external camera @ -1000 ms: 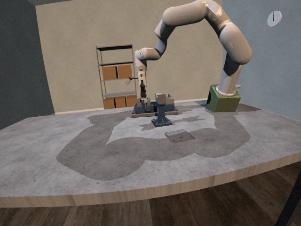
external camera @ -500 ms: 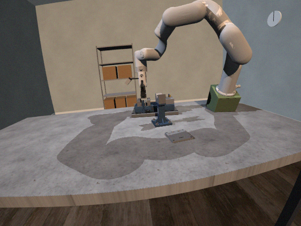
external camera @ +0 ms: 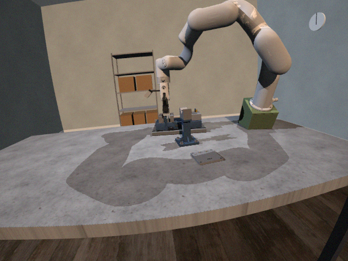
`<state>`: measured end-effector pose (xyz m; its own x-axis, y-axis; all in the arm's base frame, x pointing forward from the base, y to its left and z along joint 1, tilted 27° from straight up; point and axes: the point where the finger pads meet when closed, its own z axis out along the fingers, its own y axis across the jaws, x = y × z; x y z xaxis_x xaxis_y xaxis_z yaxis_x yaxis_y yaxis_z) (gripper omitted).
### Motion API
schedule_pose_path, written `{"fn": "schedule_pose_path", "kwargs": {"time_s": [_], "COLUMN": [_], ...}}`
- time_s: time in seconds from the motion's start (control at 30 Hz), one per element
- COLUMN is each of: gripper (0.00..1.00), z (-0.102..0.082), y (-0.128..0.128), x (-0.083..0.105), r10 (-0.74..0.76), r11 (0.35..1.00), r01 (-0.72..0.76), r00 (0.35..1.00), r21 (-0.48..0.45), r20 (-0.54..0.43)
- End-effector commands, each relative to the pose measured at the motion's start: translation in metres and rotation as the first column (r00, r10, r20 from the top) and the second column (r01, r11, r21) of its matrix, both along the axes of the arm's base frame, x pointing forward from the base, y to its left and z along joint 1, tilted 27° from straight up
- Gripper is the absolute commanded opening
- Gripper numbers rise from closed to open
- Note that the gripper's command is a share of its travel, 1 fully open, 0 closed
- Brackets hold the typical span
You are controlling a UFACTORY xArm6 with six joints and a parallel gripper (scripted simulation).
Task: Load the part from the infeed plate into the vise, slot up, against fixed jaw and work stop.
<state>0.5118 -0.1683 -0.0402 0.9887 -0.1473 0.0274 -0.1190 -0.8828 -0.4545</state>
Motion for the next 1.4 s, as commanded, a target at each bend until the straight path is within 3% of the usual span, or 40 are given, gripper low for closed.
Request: {"fn": "schedule_pose_path", "kwargs": {"time_s": [0.0, 1.37], "gripper": [0.0, 0.0], "z": [0.0017, -0.007], "y": [-0.0014, 0.0029], "x": [0.0014, 0.0024], "r10": [-0.001, -0.001], "r11": [1.0, 1.0], "r01": [0.001, 0.001], "r00": [1.0, 1.0], "r21": [-0.002, -0.002], "r20": [0.004, 0.004]}}
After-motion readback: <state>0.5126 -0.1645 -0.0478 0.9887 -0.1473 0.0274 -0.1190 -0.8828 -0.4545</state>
